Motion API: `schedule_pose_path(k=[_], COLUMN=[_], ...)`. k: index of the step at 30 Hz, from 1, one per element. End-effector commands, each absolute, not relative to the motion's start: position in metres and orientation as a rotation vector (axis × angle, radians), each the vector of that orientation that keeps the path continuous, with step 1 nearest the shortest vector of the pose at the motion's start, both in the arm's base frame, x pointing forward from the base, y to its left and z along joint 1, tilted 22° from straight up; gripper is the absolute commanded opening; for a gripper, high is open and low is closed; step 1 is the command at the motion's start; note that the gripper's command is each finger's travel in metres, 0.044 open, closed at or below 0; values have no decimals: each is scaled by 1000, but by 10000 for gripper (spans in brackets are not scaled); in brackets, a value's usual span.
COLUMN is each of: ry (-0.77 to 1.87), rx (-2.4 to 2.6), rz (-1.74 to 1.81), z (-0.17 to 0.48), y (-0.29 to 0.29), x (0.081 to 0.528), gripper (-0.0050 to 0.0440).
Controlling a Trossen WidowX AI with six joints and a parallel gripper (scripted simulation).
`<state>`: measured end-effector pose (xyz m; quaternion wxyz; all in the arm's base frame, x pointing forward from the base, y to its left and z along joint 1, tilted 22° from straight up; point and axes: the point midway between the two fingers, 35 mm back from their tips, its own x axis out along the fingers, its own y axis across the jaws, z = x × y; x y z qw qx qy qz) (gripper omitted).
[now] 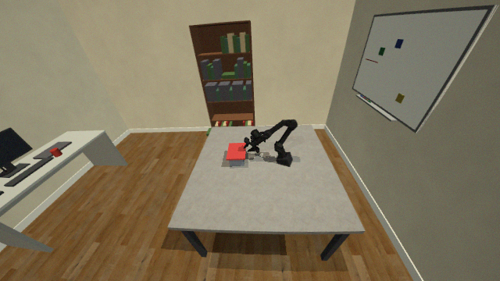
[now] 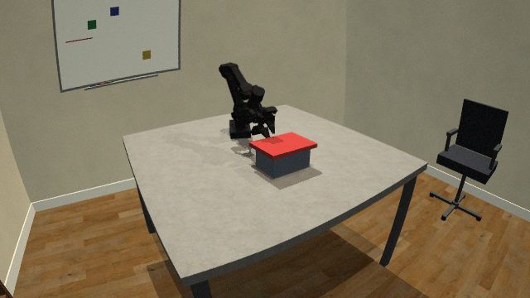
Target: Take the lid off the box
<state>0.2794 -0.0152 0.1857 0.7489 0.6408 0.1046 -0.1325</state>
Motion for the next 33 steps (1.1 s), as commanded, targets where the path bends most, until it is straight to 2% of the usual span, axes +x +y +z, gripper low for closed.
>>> schedule_pose_path(k=[1, 9, 11, 26, 30, 33], ry=[235, 235, 235, 235, 235, 229], rx=[1395, 1395, 1395, 1395, 1395, 1399], rz=[-288, -288, -288, -288, -288, -287], z=[181, 177, 177, 177, 177, 179], y=[-15, -16, -16, -16, -16, -16], x=[286, 293, 293, 293, 293, 293], gripper=[235, 235, 187, 100, 4, -1])
